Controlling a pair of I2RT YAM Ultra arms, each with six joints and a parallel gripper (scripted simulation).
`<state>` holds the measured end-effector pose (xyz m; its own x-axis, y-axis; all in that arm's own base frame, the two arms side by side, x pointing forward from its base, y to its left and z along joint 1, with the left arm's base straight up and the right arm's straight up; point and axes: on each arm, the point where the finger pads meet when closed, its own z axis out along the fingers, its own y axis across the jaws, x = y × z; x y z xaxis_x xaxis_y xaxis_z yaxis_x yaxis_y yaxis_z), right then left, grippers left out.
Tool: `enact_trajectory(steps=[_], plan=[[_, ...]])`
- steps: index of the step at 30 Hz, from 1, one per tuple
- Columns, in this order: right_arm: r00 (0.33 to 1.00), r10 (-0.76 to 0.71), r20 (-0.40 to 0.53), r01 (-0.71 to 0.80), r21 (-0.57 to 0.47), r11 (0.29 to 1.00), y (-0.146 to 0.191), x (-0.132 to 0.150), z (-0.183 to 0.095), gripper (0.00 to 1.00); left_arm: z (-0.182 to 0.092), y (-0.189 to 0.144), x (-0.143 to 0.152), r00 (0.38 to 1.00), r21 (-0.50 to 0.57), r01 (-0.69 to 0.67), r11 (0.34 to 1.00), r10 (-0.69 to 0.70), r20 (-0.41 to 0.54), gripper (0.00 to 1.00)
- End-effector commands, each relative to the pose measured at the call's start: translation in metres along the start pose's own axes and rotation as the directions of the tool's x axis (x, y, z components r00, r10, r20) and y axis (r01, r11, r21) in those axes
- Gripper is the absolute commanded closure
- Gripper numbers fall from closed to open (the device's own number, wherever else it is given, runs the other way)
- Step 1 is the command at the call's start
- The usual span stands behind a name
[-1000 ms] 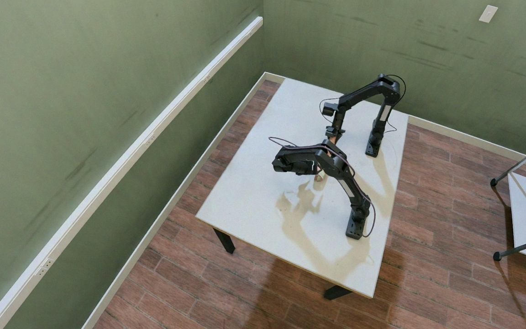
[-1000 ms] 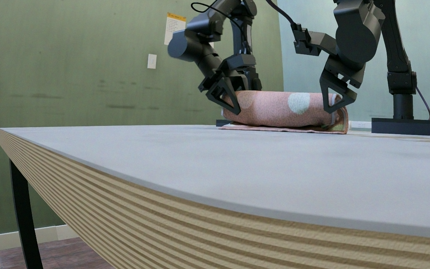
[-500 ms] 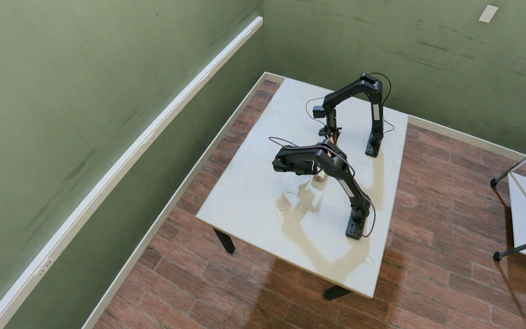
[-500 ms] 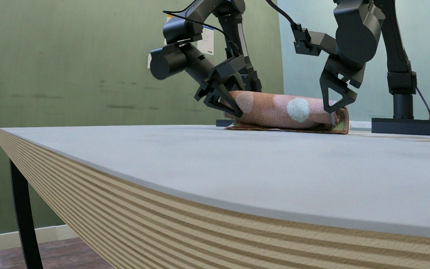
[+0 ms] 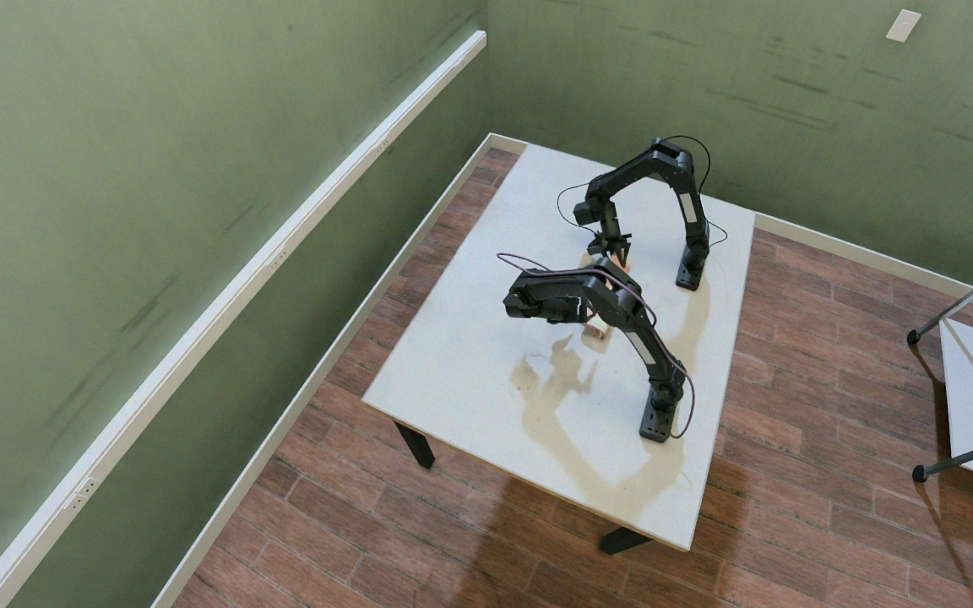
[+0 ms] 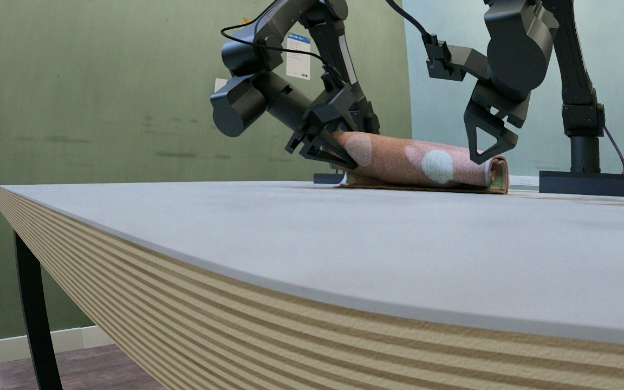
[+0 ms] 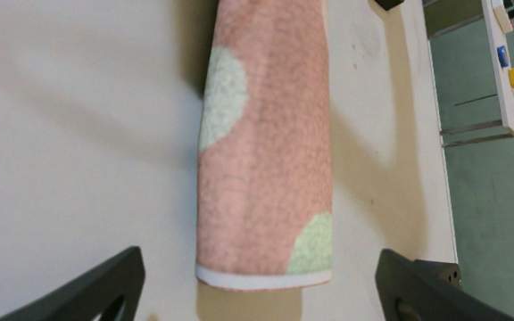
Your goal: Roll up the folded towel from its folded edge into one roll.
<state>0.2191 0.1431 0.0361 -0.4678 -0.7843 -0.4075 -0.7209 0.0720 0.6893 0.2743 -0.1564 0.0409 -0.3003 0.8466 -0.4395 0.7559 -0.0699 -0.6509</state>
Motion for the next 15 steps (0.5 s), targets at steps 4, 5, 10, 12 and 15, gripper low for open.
enact_trajectory(steps=[4,5,10,12,15], plan=[[0.999,0.004,0.033,-0.003,-0.027,1.0,-0.0037,-0.0034,0.0009,0.63,-0.0139,-0.0034,-0.0094,0.999,0.116,-0.025,0.993,0.029,-0.032,0.15],[0.999,0.004,0.033,-0.003,-0.027,1.0,-0.0048,-0.0027,0.0018,0.63,-0.0139,-0.0034,-0.0094,0.999,0.116,-0.025,0.993,0.029,-0.032,0.15],[0.999,0.004,0.033,-0.003,-0.027,1.0,-0.005,-0.0026,0.002,0.53,-0.0139,-0.0034,-0.0094,0.999,0.116,-0.025,0.993,0.029,-0.032,0.15],[0.999,0.004,0.033,-0.003,-0.027,1.0,-0.0037,-0.0034,0.0009,0.47,-0.0139,-0.0034,-0.0094,0.999,0.116,-0.025,0.993,0.029,-0.032,0.15],[0.999,0.004,0.033,-0.003,-0.027,1.0,-0.0013,-0.0048,-0.0012,0.37,-0.0139,-0.0034,-0.0094,0.999,0.116,-0.025,0.993,0.029,-0.032,0.15]])
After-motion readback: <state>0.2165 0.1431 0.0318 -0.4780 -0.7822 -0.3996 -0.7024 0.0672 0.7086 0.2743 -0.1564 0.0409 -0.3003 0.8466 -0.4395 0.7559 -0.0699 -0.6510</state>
